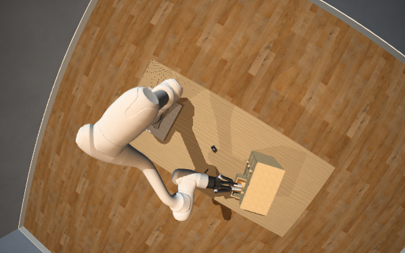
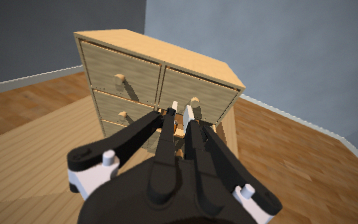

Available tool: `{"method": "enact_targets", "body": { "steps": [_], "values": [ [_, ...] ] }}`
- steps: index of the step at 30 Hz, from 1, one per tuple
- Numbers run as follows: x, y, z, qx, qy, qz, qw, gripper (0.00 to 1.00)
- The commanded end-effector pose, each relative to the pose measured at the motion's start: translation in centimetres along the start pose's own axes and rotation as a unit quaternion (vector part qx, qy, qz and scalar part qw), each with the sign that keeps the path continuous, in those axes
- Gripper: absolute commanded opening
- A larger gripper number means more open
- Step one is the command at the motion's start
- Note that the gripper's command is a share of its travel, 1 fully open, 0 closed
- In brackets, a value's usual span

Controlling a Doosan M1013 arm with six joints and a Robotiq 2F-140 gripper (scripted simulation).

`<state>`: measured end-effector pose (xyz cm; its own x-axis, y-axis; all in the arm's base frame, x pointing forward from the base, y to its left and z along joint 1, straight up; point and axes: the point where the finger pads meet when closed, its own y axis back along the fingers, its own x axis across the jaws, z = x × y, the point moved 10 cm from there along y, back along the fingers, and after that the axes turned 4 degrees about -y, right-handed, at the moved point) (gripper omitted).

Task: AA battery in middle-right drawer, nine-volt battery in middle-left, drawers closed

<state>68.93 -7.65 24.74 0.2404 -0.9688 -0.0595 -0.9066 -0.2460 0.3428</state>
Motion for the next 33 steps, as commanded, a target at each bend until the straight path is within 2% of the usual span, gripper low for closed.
{"method": "enact_targets", "body": {
  "steps": [1, 3, 4, 24, 33],
  "values": [
    [0.1, -0.1, 0.1, 0.000, 0.000, 0.000, 1.000, 0.15],
    [0.1, -0.1, 0.1, 0.000, 0.000, 0.000, 1.000, 0.17],
    [0.1, -0.1, 0.1, 0.000, 0.000, 0.000, 1.000, 1.00],
    [0.1, 0.2, 0.2, 0.000, 0.000, 0.000, 1.000, 1.00],
    [0.2, 3.0, 1.0, 0.000, 0.000, 0.000, 1.000, 1.00]
  ]
}}
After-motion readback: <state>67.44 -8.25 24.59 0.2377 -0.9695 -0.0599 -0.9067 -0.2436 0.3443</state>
